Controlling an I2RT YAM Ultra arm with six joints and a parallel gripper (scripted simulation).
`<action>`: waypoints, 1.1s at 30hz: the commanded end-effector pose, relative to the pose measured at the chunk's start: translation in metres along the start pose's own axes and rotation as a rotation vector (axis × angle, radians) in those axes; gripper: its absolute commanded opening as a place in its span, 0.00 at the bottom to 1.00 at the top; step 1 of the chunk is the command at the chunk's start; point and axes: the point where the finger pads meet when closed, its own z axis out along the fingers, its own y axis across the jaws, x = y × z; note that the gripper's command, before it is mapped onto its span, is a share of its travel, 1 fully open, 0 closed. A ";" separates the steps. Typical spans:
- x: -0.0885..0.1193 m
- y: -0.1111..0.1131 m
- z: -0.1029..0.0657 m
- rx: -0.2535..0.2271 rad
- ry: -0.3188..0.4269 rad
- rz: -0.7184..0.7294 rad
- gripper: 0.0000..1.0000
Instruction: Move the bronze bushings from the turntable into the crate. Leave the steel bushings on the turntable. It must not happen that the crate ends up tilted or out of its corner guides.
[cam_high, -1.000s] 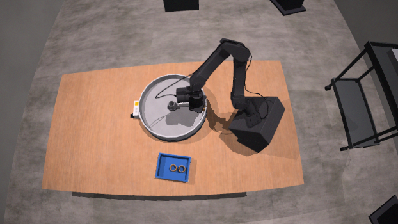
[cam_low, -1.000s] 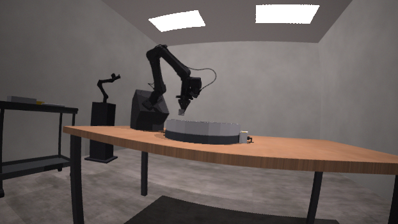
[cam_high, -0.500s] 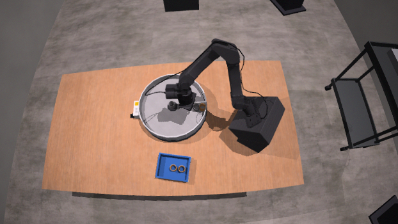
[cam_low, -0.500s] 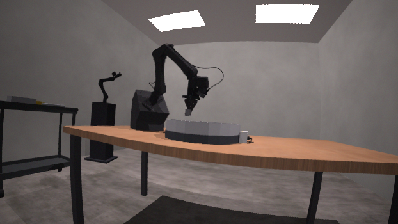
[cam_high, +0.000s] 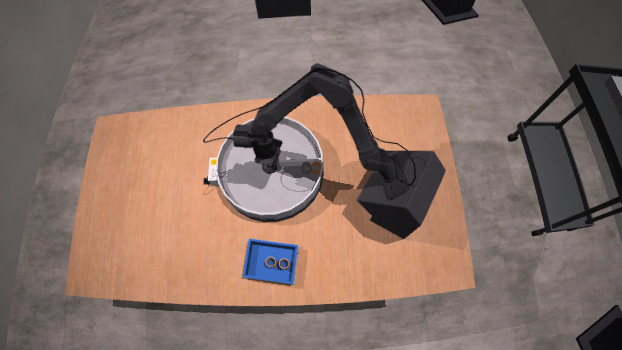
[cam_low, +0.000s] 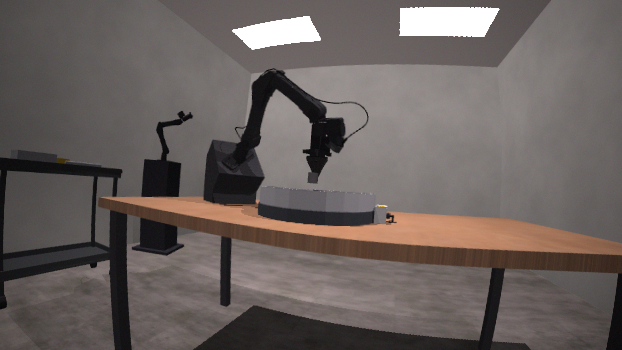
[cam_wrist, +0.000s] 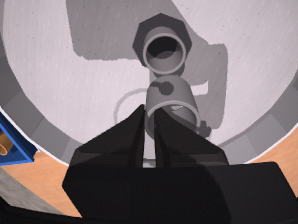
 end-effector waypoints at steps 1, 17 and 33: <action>-0.012 0.005 -0.011 -0.023 0.008 -0.024 0.00; -0.041 0.001 -0.023 -0.025 -0.026 -0.004 0.00; -0.041 0.000 -0.023 -0.024 -0.027 -0.004 0.00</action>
